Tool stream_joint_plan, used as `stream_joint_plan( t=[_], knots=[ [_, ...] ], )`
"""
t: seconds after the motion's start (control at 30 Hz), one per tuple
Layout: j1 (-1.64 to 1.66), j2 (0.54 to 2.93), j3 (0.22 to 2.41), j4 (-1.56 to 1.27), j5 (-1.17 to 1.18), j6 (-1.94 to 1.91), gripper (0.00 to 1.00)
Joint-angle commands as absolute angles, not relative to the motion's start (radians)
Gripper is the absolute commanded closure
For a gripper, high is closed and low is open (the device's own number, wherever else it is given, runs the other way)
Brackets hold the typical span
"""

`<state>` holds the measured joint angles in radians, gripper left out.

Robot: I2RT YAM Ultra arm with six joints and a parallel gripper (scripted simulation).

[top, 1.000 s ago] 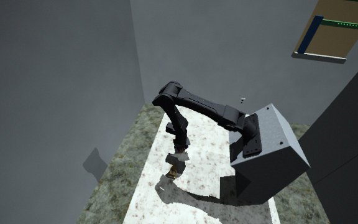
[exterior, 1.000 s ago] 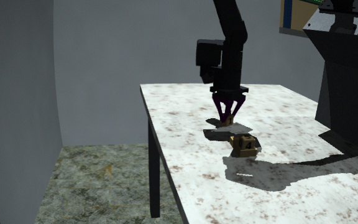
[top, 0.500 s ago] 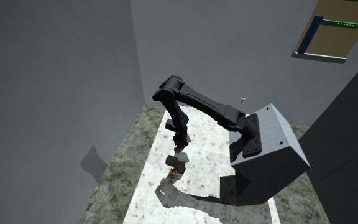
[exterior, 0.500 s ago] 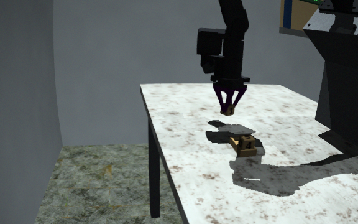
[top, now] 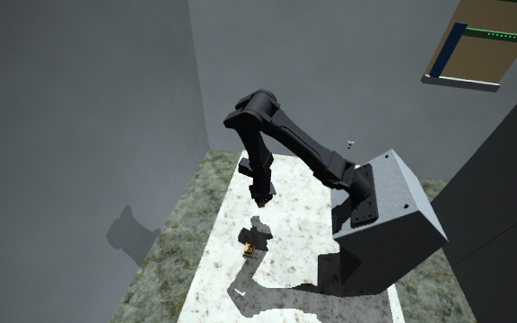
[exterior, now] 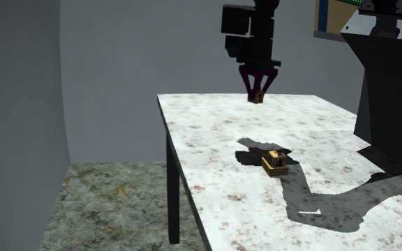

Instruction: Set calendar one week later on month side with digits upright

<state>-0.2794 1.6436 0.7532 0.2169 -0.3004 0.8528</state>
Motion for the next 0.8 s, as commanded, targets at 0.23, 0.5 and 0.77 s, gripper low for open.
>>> stream_joint_plan(
  t=[0.23, 0.5, 0.77],
  knots=[
    [-0.285, 1.633, 0.753, 0.19, -0.3, 0.847, 0.74],
    [-0.274, 1.63, 0.752, 0.189, -0.291, 0.793, 0.74],
    [-0.211, 1.616, 0.747, 0.184, -0.243, 0.513, 0.74]
  ],
)
